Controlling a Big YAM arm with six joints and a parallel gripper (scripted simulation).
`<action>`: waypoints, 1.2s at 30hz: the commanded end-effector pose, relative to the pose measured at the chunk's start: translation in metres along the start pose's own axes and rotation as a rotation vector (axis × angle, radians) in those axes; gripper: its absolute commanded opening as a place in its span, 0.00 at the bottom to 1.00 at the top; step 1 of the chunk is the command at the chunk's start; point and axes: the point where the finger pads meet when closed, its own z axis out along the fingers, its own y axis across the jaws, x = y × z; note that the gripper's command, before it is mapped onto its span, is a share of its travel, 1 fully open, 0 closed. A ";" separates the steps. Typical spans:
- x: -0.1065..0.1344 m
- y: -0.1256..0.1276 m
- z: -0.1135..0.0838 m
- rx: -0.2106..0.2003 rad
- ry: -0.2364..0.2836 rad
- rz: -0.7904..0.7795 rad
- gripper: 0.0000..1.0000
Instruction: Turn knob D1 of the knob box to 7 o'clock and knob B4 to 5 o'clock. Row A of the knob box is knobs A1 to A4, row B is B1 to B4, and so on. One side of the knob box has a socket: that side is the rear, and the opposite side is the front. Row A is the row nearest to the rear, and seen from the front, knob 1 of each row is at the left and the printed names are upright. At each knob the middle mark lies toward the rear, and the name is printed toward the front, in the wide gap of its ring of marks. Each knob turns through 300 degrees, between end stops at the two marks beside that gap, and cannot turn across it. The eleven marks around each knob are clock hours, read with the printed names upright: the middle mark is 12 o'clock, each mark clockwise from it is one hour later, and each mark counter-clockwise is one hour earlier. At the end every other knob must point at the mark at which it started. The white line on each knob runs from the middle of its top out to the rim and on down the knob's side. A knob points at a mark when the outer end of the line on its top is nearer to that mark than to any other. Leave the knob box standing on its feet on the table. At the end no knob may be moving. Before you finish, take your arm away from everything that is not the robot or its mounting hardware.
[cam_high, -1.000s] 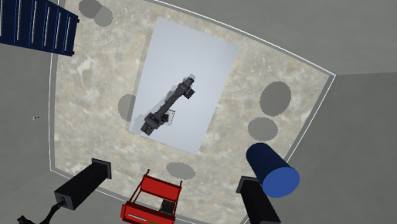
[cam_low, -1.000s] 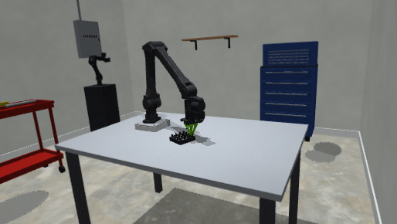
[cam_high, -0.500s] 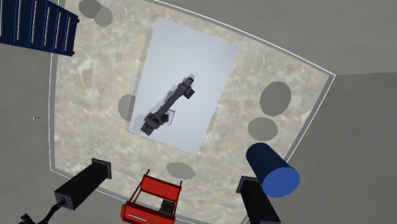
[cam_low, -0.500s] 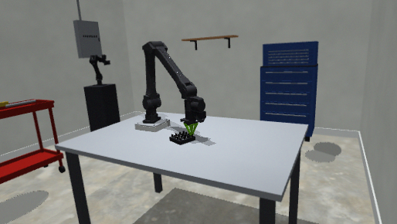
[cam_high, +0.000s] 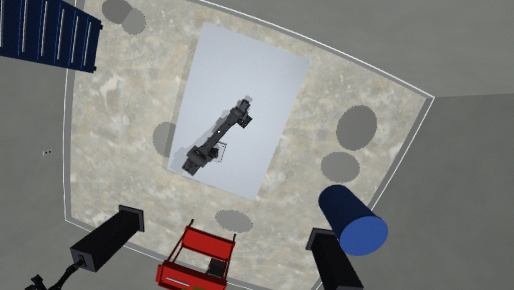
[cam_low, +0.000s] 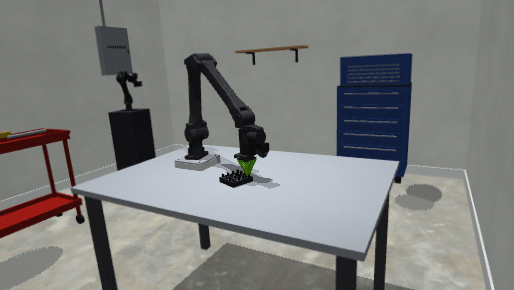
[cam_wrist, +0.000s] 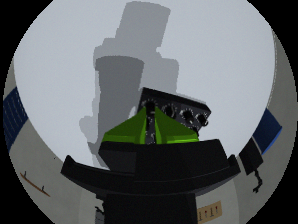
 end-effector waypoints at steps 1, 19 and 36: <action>-0.010 -0.003 -0.005 0.002 -0.026 -0.124 0.09; -0.010 -0.003 -0.005 0.006 -0.026 -0.535 0.09; -0.009 -0.003 -0.004 0.008 -0.023 -0.919 0.09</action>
